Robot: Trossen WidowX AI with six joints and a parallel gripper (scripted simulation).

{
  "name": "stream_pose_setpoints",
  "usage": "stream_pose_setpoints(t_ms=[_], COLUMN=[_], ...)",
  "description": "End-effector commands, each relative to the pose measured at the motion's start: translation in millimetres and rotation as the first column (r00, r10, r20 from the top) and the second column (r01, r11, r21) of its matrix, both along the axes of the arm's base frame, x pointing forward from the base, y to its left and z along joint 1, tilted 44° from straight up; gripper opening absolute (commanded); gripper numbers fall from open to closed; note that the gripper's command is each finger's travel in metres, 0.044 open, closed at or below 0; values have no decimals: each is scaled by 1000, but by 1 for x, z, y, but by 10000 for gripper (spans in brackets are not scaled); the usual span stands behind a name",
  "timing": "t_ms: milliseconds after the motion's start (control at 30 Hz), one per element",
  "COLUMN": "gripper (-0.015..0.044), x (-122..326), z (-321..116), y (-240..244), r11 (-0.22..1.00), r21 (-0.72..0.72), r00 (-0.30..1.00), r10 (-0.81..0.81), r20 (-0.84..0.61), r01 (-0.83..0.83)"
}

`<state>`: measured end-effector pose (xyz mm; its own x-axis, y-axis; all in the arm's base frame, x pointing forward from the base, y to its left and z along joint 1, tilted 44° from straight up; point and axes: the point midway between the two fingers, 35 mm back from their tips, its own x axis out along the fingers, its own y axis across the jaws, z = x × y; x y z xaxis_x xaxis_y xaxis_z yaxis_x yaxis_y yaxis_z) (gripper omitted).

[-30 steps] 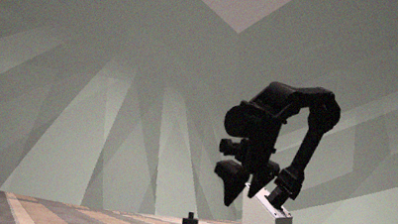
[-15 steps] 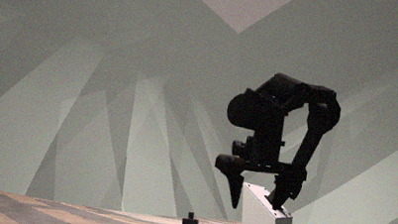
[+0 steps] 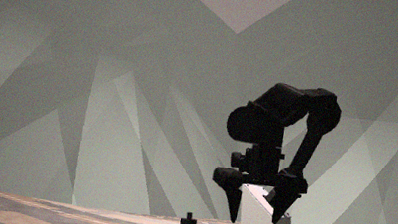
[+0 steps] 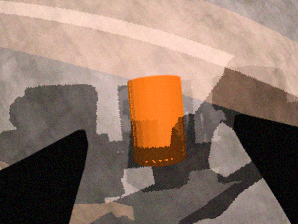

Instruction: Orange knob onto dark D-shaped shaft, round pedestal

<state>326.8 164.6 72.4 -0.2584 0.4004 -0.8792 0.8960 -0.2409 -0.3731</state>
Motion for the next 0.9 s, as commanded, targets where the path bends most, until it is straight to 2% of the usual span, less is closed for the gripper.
stream_pose_setpoints(t_ms=[0, 800, 867], gripper=[440, 440, 387], x=[0, -5, -5], z=[-5, -31, -31], y=[4, 29, 29], r11=[1000, 1000, 1000], r21=[4, 6, 6], r00=[1000, 1000, 1000], r10=[-6, -6, -6], r20=[-5, -5, -5], r01=[6, 6, 6])
